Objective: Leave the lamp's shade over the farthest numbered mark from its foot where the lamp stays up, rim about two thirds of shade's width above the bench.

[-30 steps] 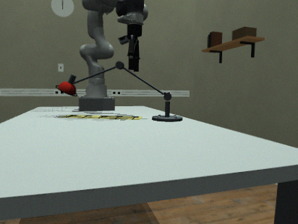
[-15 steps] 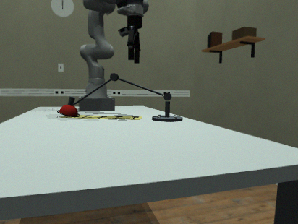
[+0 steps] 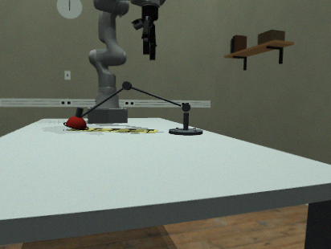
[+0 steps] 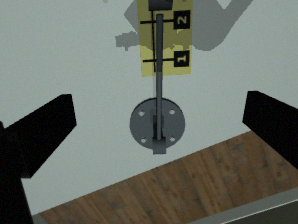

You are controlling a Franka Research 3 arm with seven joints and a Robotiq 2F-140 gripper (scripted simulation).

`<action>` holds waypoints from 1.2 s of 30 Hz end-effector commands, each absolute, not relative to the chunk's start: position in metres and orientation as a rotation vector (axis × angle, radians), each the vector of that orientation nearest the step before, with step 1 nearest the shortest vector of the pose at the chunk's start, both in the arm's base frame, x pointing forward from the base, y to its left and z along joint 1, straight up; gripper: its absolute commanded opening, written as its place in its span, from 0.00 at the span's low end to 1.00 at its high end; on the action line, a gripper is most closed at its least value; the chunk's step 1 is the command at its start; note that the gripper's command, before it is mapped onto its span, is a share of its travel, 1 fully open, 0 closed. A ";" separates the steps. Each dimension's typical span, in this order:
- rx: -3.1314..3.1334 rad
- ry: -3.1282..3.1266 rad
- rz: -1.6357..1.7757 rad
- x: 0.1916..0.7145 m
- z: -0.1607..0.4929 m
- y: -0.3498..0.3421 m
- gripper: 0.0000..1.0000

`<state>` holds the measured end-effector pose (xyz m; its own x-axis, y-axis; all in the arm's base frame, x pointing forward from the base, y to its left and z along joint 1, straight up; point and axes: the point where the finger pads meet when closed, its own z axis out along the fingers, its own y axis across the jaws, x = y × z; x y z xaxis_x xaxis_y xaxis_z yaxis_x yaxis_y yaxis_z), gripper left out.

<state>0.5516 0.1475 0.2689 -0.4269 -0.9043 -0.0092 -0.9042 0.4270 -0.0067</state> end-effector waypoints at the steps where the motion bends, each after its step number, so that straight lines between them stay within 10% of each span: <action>1: -1.688 2.651 0.009 0.547 0.281 0.146 1.00; 36: -1.672 2.640 -0.008 0.529 0.291 0.100 1.00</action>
<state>0.5325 0.1060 0.2899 -0.4712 -0.8820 0.0021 -0.8820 0.4711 -0.0136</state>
